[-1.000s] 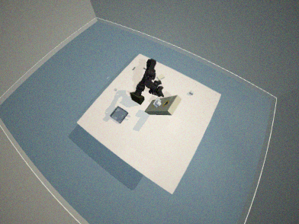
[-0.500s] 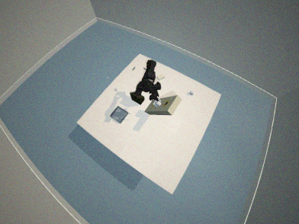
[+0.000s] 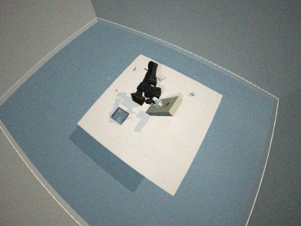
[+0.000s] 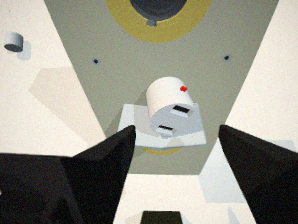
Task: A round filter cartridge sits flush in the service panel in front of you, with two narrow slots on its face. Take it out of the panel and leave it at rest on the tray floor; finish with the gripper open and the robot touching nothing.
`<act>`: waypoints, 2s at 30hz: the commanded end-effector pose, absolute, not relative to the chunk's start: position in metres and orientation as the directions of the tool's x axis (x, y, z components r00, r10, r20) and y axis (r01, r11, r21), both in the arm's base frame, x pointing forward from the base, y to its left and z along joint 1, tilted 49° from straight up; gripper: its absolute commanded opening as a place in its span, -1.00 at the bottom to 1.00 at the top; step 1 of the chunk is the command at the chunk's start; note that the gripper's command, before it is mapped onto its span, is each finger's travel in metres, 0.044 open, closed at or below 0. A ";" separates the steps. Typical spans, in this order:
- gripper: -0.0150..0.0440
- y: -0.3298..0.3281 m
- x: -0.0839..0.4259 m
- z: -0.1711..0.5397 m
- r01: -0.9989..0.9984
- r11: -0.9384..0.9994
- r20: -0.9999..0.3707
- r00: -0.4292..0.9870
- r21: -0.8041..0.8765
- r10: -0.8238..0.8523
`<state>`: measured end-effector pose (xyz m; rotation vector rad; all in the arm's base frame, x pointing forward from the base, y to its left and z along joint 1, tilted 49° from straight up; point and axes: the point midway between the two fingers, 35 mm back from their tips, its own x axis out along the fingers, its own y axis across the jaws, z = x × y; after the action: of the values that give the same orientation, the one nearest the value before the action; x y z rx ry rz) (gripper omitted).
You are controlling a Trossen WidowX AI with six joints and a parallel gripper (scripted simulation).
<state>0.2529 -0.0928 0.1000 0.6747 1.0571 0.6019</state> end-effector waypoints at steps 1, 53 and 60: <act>0.54 -0.087 0.255 0.096 -0.117 0.651 -0.577 0.367 0.750 0.730; -0.49 -0.075 0.283 0.090 -0.119 0.651 -0.575 0.370 0.749 0.730; -0.49 -0.102 0.275 0.109 -0.105 0.660 -0.583 0.381 0.744 0.718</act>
<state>0.2779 -0.0891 0.1010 0.6846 1.0658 0.5929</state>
